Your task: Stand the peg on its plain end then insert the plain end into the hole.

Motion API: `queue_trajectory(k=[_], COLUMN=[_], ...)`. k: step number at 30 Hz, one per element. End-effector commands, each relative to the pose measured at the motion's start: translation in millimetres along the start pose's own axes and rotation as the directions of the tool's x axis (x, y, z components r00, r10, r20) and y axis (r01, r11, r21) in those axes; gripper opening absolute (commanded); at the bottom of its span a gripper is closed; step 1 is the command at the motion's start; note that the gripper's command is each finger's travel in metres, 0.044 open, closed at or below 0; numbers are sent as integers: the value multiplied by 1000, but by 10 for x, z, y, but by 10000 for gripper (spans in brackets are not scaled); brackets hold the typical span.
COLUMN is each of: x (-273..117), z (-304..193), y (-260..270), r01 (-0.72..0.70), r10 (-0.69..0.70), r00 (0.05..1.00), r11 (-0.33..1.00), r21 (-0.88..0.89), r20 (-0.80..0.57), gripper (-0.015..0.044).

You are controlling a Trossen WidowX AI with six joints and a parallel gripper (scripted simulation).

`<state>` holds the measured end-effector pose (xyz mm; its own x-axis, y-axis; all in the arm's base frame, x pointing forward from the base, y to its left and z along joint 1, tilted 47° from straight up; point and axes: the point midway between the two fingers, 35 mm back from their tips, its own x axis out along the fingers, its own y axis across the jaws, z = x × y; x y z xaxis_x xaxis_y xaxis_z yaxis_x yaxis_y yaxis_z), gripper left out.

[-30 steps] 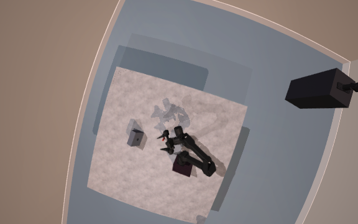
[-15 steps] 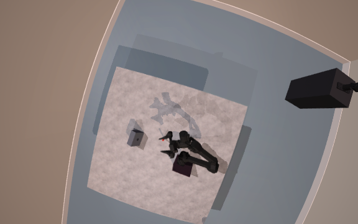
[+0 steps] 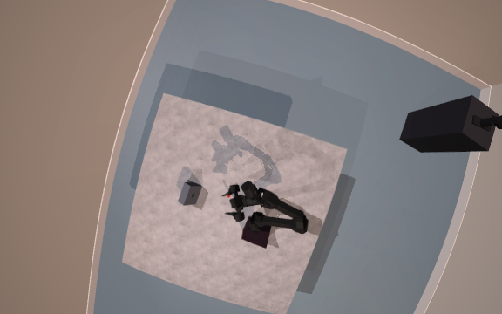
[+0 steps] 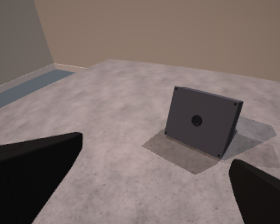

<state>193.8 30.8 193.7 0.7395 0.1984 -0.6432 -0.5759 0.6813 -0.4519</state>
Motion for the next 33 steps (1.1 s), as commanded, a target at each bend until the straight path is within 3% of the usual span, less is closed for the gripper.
queue_trajectory(k=[1, 9, 18, 33], x=[73, 161, 202, 241], z=[-96, -272, -430, -443], y=[13, 40, 31, -136], r01=[-39, -53, -4, 120], r10=[48, 110, 119, -96], r00=[991, 926, 780, 444], r11=[997, 985, 983, 992], r21=[72, 164, 185, -47], r20=[-129, -362, -614, -891], gripper=[440, 440, 440, 440])
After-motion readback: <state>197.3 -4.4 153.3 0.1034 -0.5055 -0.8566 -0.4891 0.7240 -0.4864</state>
